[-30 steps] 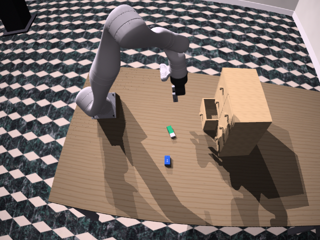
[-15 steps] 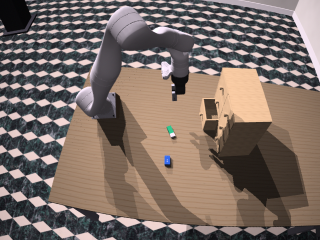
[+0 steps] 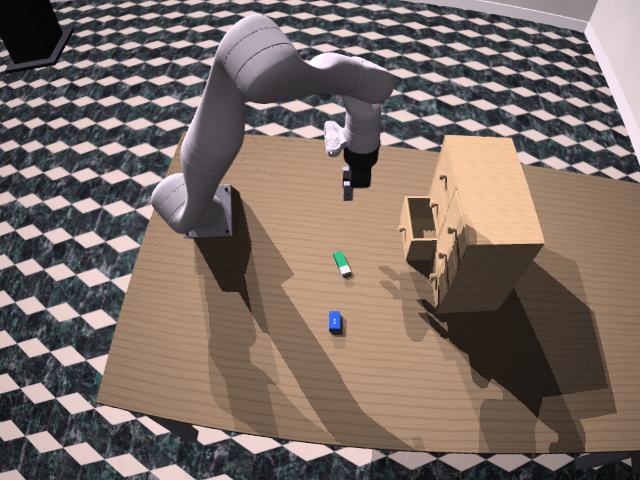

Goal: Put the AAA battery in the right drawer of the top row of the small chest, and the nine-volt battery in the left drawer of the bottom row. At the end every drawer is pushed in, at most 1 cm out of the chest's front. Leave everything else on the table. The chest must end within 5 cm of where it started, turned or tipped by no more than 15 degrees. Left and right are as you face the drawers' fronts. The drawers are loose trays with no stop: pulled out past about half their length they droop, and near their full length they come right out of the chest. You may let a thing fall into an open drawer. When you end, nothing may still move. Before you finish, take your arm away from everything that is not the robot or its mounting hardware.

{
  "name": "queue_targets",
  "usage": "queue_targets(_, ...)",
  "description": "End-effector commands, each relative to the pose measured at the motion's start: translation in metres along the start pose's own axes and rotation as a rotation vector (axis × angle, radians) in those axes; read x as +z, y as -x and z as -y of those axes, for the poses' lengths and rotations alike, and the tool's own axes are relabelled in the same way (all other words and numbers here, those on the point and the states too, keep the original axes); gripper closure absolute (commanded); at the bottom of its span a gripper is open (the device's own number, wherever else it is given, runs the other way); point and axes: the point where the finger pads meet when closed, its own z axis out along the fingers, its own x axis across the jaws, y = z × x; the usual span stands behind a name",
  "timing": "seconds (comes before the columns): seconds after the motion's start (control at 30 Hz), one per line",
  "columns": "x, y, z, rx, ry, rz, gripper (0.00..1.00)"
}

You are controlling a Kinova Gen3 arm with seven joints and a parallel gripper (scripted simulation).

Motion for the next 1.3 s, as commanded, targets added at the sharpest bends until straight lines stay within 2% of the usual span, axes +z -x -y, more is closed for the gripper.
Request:
queue_targets(0.0,-0.0009,-0.0002,-0.0007,0.002,-0.003,-0.001,0.33)
queue_targets(1.27,-0.0028,0.0,0.0006,0.002,-0.016,-0.001,0.33)
